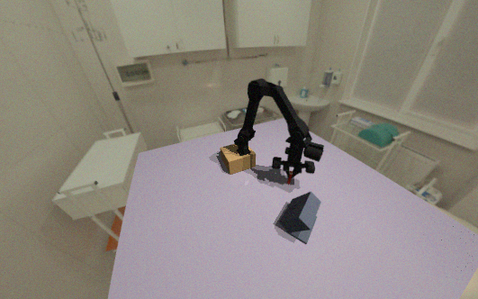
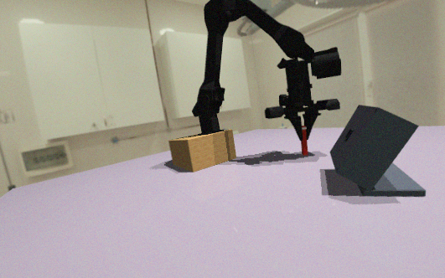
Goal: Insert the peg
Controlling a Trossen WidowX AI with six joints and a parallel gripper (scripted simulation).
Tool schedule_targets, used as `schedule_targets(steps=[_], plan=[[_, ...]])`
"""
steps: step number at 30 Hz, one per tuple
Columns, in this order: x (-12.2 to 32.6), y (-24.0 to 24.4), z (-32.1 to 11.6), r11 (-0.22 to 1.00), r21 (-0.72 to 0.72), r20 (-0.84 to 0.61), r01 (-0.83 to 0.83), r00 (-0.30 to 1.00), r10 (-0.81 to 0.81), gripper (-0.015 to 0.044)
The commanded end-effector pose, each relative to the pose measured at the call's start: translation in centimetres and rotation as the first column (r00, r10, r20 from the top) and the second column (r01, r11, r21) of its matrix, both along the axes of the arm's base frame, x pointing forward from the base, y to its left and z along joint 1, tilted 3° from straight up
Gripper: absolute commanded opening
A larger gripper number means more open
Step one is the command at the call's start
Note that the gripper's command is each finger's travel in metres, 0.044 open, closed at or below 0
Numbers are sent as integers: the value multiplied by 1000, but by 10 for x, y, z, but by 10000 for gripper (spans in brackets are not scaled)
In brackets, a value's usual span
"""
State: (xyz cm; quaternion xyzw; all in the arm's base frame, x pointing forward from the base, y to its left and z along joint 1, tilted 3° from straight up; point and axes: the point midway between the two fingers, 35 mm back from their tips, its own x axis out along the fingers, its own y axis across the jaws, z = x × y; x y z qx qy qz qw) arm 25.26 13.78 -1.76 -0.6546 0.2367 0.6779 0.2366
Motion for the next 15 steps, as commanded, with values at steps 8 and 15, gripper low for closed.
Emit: schedule_targets(steps=[8,15], plan=[[5,2,57,1000,0,9,-3,1000,3,0],[6,3,73,1000,-1,8,-3,1000,3,0]])
